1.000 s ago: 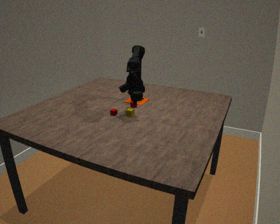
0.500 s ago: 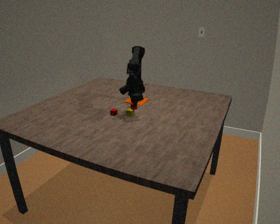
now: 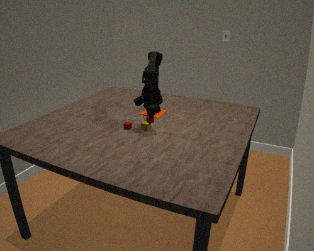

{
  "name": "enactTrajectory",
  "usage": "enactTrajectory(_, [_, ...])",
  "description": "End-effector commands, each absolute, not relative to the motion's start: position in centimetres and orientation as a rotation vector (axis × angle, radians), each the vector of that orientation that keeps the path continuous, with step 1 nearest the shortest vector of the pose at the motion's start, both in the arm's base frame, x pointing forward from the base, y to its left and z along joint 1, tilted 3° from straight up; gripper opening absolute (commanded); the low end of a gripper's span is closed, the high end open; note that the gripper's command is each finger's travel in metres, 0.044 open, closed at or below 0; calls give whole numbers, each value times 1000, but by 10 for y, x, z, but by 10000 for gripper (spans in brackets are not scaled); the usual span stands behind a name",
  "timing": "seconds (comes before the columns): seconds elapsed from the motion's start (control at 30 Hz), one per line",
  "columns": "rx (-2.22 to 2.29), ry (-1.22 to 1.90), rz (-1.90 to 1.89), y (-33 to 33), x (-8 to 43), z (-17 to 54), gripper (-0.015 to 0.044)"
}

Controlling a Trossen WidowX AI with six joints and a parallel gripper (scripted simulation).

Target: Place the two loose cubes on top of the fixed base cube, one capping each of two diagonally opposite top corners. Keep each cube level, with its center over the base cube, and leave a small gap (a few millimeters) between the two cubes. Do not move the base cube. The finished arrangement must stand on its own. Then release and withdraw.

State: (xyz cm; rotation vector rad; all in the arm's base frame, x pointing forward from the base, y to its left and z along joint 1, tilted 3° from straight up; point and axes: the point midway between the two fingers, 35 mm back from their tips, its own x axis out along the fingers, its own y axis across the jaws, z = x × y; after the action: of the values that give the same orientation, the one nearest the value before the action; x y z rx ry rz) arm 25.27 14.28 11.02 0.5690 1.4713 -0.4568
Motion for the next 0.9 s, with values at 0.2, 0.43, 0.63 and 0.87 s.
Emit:
enactTrajectory(0.2, [567,1468,-458,143,253,110,205])
enactTrajectory(0.43, [569,1471,-457,142,252,123,205])
enactTrajectory(0.63, [569,1471,-457,142,251,133,205])
enactTrajectory(0.87, [569,1471,-457,141,251,140,205])
